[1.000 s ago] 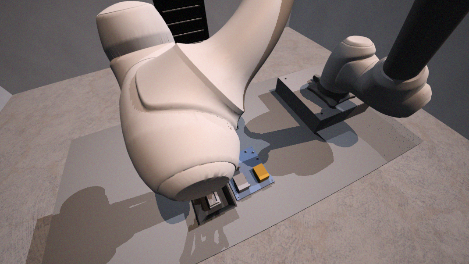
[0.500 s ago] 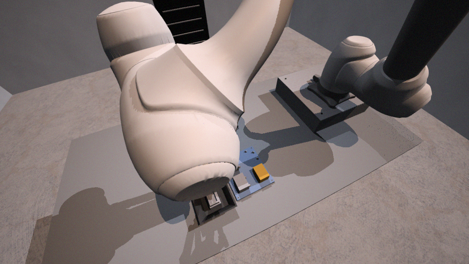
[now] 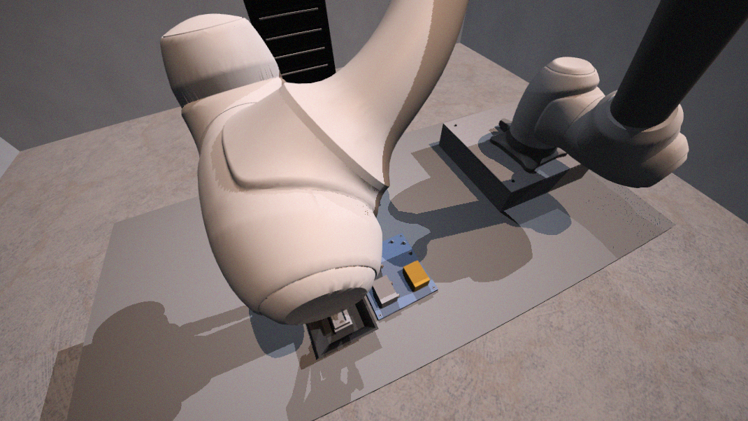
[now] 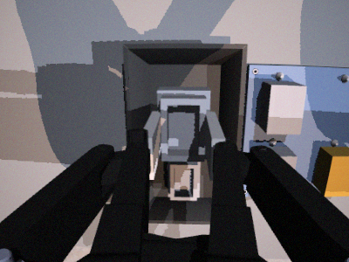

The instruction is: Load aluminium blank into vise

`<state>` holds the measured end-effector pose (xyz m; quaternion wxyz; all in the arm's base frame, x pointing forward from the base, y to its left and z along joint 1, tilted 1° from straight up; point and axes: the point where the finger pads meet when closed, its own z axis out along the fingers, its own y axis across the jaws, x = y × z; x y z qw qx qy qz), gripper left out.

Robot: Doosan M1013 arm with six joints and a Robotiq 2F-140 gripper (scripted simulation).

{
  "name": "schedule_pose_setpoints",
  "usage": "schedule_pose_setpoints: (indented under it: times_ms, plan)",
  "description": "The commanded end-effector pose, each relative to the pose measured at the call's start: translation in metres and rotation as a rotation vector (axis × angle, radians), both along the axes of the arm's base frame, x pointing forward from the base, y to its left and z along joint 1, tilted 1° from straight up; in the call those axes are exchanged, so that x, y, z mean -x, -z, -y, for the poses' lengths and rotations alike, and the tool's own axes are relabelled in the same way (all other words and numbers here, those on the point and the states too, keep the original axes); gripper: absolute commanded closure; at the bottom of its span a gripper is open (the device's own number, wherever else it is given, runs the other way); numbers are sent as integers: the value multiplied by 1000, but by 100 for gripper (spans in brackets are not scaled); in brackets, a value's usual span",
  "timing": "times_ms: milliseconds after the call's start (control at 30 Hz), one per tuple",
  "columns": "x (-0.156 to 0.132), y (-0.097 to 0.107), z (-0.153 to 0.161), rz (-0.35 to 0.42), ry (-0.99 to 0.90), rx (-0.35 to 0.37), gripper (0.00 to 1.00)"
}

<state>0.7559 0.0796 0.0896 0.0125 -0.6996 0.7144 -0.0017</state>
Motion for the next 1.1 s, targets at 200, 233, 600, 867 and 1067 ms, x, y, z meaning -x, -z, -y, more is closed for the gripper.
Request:
schedule_pose_setpoints:
  times_ms: [200, 233, 600, 867, 1067]
  plan:
    - [0, 8, 0, 0, 0, 0, 100]
    - [0, 10, 0, 0, 0, 0, 100]
    - [-1, 29, 0, 0, 0, 0, 100]
    - [-1, 43, -1, 0, 0, 0, 100]
    - [-1, 55, -1, 0, 0, 0, 100]
